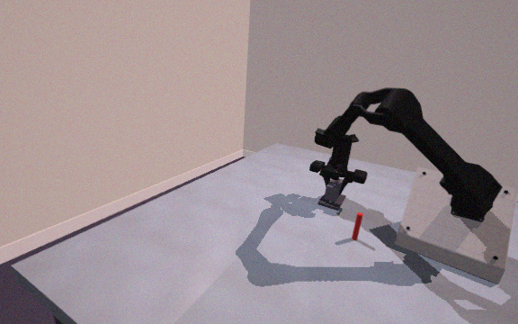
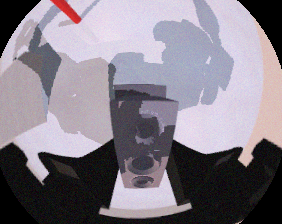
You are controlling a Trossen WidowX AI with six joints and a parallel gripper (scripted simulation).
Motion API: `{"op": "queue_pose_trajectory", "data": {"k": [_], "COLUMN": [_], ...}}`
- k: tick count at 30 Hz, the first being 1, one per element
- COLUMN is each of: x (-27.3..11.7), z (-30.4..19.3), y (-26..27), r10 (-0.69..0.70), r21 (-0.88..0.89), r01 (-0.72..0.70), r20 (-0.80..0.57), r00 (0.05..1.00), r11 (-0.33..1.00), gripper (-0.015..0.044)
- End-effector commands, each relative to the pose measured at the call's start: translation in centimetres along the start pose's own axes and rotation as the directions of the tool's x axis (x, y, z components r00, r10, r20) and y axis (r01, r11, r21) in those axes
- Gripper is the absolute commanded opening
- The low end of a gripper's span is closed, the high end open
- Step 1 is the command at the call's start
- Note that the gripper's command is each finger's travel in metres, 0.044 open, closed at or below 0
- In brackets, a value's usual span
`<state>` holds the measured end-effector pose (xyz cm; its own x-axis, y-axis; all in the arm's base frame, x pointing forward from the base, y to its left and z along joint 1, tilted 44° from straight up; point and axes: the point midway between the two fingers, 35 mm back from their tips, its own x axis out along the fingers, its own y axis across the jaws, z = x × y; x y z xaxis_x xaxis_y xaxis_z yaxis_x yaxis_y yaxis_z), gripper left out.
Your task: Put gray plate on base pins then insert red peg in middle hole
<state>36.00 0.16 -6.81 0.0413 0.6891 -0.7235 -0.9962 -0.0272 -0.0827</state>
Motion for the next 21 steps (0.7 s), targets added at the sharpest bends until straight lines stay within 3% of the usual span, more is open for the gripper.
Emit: {"op": "queue_pose_trajectory", "data": {"k": [1,10,21], "x": [0.7,0.43,0.43], "z": [0.05,0.04,0.04], "y": [0.03,0.01,0.01], "r10": [-0.003,0.0,0.0], "r21": [0.005,0.0,0.0], "r01": [0.003,0.0,0.0], "r20": [0.006,0.001,0.001], "r00": [1.0,1.0,1.0], "r11": [1.0,1.0,1.0], "gripper": [0.0,0.0,0.0289]}}
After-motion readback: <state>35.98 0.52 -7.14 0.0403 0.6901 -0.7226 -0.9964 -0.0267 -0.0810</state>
